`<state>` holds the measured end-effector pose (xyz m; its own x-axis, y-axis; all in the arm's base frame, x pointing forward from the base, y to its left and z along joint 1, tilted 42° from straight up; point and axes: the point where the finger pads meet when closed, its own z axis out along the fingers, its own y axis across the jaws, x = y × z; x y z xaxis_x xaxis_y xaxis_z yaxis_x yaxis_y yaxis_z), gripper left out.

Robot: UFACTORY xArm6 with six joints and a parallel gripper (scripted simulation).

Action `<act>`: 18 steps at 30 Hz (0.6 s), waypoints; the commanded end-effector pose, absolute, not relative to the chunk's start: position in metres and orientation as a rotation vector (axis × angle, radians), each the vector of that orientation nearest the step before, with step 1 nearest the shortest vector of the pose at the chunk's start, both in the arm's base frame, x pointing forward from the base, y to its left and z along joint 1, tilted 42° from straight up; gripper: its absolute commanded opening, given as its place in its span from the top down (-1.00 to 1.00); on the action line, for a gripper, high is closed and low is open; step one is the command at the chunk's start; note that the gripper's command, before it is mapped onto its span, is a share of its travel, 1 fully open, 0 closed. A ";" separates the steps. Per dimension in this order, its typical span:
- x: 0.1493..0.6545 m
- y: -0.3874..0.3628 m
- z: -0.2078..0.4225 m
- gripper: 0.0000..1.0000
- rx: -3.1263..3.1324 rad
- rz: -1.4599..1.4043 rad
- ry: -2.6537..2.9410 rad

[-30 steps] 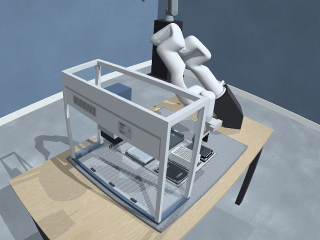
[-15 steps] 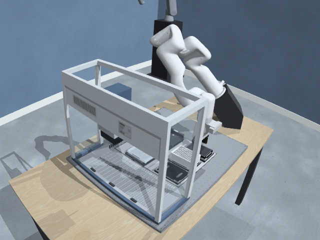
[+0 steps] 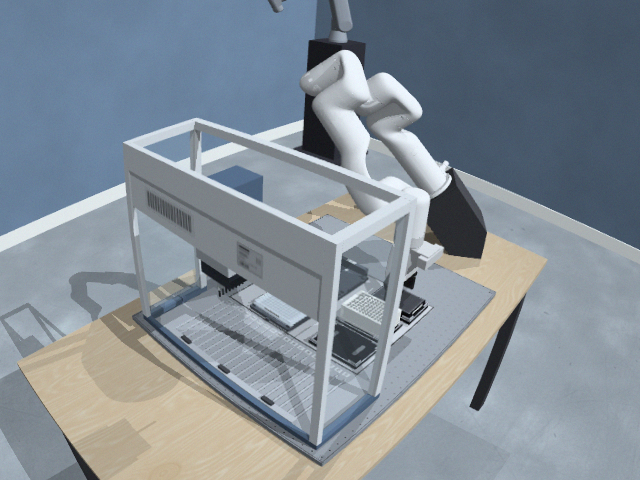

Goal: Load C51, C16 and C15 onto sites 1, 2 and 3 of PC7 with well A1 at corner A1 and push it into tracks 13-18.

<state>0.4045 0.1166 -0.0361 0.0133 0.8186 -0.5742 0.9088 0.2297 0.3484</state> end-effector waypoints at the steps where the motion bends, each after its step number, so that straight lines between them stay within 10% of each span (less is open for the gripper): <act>1: 0.406 0.116 -0.038 -1.00 1.595 -0.161 1.809; 18: 0.410 0.111 -0.045 -1.00 1.595 -0.161 1.809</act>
